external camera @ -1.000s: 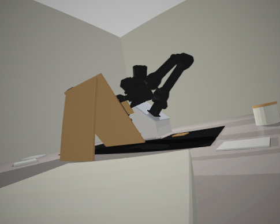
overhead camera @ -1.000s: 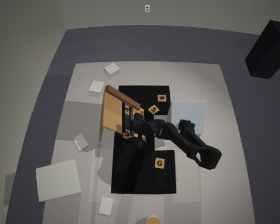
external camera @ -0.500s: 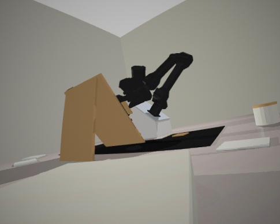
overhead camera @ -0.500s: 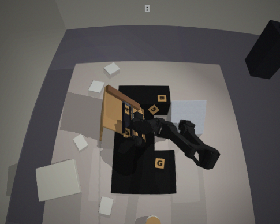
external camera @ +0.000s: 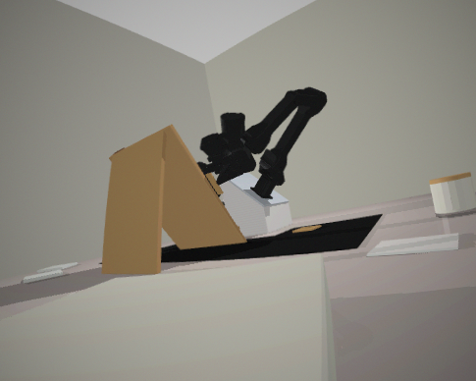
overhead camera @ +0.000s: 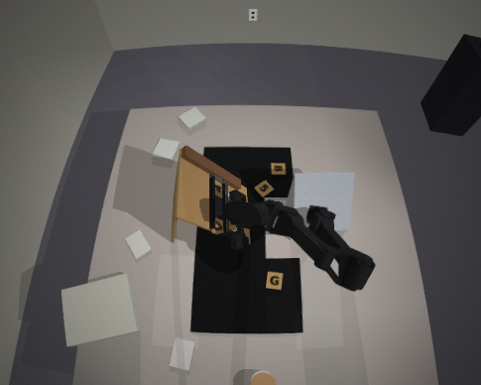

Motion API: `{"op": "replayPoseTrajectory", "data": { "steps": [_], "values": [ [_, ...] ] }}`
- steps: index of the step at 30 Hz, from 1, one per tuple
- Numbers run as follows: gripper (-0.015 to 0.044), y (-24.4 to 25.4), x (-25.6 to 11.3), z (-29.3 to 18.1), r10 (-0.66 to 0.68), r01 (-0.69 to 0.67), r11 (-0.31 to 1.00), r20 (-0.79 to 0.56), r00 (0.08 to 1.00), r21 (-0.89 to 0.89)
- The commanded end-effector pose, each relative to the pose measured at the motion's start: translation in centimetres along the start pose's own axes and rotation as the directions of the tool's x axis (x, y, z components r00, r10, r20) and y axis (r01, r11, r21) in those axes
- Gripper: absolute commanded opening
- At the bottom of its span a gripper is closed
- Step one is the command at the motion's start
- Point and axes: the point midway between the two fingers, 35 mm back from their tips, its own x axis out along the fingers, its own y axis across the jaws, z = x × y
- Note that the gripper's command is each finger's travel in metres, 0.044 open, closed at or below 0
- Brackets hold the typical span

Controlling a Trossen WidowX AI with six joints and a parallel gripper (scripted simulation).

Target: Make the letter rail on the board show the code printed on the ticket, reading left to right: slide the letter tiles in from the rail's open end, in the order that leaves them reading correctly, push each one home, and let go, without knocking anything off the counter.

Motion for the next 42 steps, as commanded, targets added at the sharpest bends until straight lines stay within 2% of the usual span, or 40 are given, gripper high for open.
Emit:
{"op": "replayPoseTrajectory", "data": {
  "steps": [1,42],
  "values": [
    [0.0000,-0.2,0.0,0.0,0.003,-0.003,1.000,-0.001,1.000,-0.004],
    [0.0000,-1.8,0.0,0.0,0.002,-0.002,1.000,-0.001,1.000,-0.005]
  ]
}}
